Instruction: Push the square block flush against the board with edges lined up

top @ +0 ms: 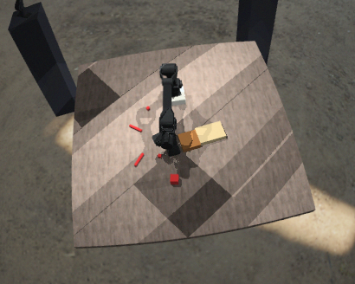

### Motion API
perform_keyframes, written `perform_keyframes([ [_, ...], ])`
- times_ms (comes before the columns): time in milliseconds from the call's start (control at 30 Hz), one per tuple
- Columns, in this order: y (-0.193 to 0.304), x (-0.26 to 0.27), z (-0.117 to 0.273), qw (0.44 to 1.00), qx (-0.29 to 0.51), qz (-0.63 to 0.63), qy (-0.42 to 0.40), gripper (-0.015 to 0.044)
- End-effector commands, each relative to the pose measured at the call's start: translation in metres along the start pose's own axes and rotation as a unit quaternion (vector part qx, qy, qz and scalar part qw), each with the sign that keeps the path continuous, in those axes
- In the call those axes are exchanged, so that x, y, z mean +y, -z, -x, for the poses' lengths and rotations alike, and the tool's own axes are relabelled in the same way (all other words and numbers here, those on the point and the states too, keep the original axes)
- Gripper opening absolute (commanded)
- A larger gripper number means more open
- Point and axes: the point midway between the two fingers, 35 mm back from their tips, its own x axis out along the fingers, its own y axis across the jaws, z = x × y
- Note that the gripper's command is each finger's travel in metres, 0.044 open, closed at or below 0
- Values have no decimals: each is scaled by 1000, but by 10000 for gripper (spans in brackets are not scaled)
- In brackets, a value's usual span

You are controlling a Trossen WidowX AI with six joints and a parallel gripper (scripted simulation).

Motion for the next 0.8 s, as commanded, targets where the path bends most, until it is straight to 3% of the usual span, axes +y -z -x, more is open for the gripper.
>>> perform_keyframes([
  [0,-5,0,0,1000,2,2,-1,0],
  [200,-2,0,55,1000,2,2,-1,0],
  [400,-2,5,56,1000,-3,11,-9,0],
  [767,26,29,57,981,-2,194,-8,0],
])
